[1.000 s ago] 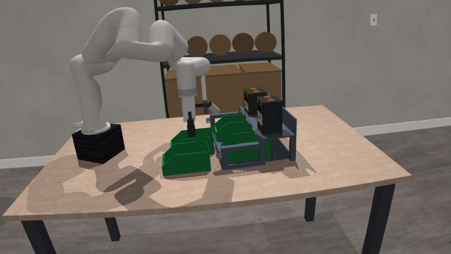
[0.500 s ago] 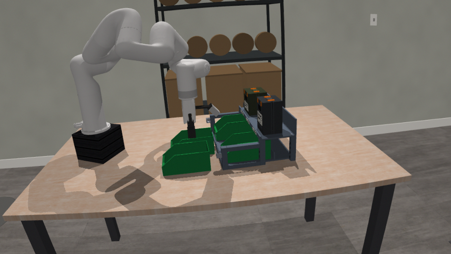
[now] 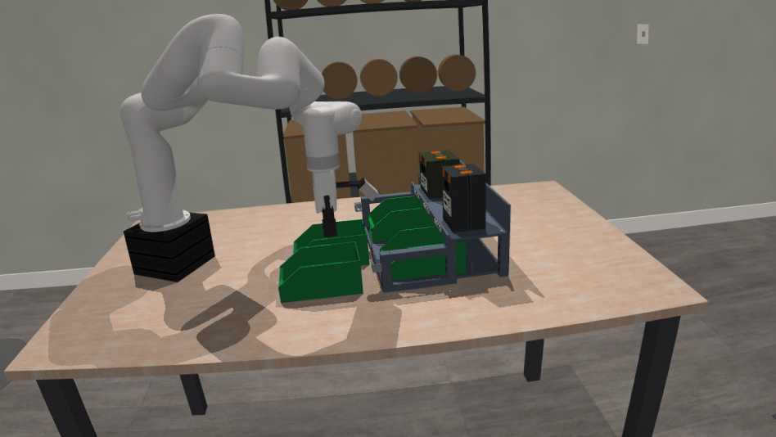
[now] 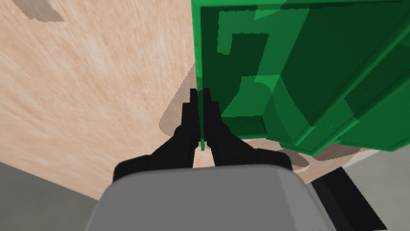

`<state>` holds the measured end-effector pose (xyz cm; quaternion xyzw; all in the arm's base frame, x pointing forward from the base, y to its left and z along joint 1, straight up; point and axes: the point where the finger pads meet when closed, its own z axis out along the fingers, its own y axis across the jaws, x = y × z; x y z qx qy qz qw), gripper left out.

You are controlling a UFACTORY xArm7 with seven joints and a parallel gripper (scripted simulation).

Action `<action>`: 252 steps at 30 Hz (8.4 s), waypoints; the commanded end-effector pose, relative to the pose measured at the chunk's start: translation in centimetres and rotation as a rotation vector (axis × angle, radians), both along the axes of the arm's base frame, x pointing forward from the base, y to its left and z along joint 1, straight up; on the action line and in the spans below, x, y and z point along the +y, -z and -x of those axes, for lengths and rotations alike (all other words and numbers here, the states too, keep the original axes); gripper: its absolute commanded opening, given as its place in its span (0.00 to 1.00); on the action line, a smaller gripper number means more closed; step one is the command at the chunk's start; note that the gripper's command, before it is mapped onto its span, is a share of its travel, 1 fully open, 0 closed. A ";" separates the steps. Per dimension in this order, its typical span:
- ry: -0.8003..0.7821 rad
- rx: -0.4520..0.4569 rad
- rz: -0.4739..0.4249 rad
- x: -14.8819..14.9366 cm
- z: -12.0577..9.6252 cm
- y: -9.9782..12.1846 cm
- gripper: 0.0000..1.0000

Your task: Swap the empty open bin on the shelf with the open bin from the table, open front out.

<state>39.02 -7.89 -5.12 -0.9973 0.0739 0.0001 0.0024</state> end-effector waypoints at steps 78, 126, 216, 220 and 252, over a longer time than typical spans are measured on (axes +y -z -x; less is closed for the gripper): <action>0.000 -0.003 0.001 0.0 -0.1 -8.5 0.00; -0.001 -0.003 0.001 13.4 0.8 -8.8 0.00; -0.001 -0.003 0.001 13.5 0.8 -0.4 0.00; -0.001 -0.003 0.001 13.5 0.8 -0.3 0.00; -0.001 -0.003 0.001 13.5 0.8 -0.2 0.26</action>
